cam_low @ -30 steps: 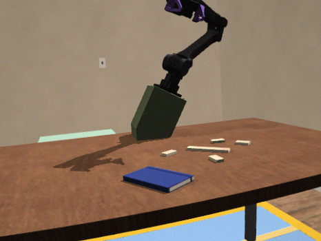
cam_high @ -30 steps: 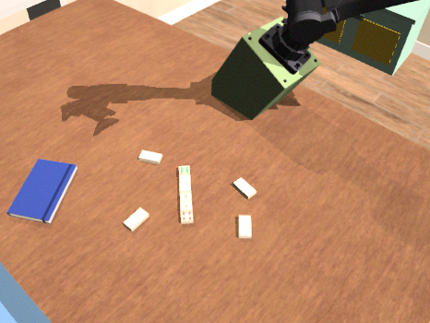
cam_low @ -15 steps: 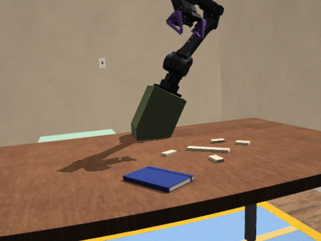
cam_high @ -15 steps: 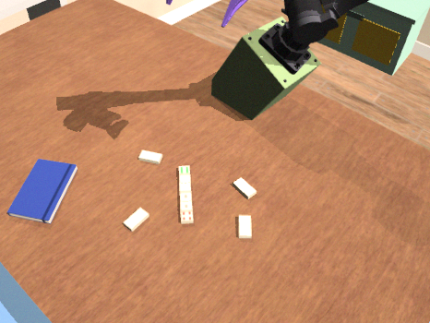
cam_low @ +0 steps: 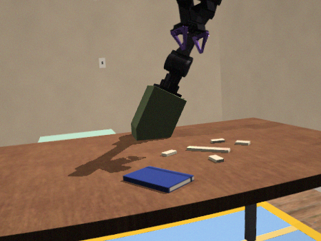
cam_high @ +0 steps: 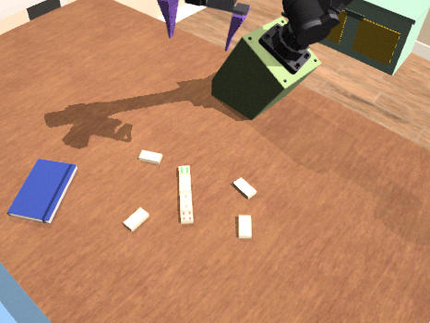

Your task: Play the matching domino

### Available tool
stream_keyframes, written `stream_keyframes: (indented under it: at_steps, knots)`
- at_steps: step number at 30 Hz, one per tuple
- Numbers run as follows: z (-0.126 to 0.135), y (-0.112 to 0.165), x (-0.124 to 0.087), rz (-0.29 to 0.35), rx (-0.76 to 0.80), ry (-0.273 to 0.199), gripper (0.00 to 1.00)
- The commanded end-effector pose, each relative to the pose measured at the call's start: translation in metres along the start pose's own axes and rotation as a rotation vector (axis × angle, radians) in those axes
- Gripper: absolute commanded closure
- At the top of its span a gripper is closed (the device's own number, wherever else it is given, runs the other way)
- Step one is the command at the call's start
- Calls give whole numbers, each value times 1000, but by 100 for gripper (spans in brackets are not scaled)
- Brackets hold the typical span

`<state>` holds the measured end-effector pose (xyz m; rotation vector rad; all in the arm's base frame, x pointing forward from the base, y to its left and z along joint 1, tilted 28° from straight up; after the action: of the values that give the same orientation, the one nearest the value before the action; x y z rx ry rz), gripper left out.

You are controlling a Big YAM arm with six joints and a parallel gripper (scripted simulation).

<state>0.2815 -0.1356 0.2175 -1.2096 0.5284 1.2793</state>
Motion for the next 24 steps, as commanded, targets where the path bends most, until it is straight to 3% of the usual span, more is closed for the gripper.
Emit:
stream_keyframes:
  at_steps: [1, 3, 10, 11, 20, 24]
  knots:
    - [-6, -32, 8, 93, -91, -45, 0]
    - [-6, -38, 19, 168, -118, -69, 0]
    - [-6, -38, 19, 168, -118, -69, 0]
    - [-3, -20, 44, 194, -71, -100, 0]
    - [-6, -29, 92, 152, -90, -74, 0]
    - [-6, -29, 92, 152, -90, -74, 0]
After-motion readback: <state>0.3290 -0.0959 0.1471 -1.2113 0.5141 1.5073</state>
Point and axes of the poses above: the point where the finger pads meet when closed, its own x axis out along the fingers, its own z axis across the jaws, y = z × x, the point moved 7 cm from there along -x, back along the fingers, and after that the axes turned 5 degrees about x, right-handed, at the moved point
